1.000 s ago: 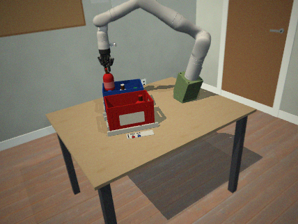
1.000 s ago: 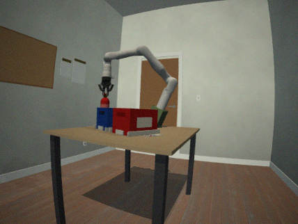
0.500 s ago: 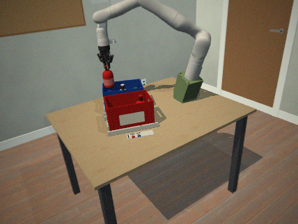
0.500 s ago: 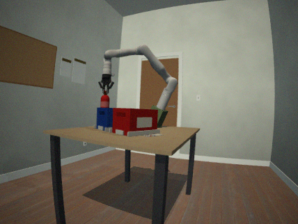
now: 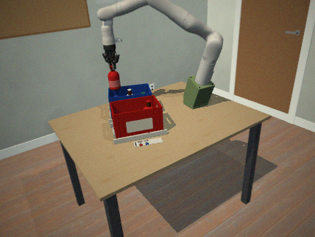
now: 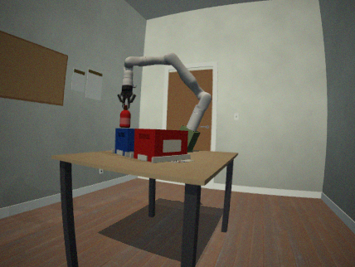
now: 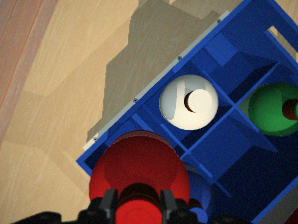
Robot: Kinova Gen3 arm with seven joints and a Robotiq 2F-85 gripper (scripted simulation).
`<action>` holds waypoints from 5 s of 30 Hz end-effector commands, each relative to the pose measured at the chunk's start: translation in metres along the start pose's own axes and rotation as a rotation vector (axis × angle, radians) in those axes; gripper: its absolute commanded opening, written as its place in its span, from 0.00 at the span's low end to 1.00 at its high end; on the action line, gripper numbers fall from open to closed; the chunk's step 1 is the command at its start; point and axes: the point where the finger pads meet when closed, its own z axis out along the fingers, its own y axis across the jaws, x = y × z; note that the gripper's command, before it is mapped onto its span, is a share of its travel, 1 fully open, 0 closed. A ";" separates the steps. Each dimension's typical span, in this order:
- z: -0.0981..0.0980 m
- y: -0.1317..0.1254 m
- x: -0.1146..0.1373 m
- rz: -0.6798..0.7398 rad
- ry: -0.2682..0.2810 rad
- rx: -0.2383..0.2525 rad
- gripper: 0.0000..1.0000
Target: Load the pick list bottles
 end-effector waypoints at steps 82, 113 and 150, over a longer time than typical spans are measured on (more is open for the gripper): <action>-0.007 0.116 -0.048 0.000 -0.001 0.002 0.10; -0.007 0.168 -0.070 0.000 -0.001 0.002 0.10; -0.007 0.227 -0.094 0.000 -0.001 0.002 0.10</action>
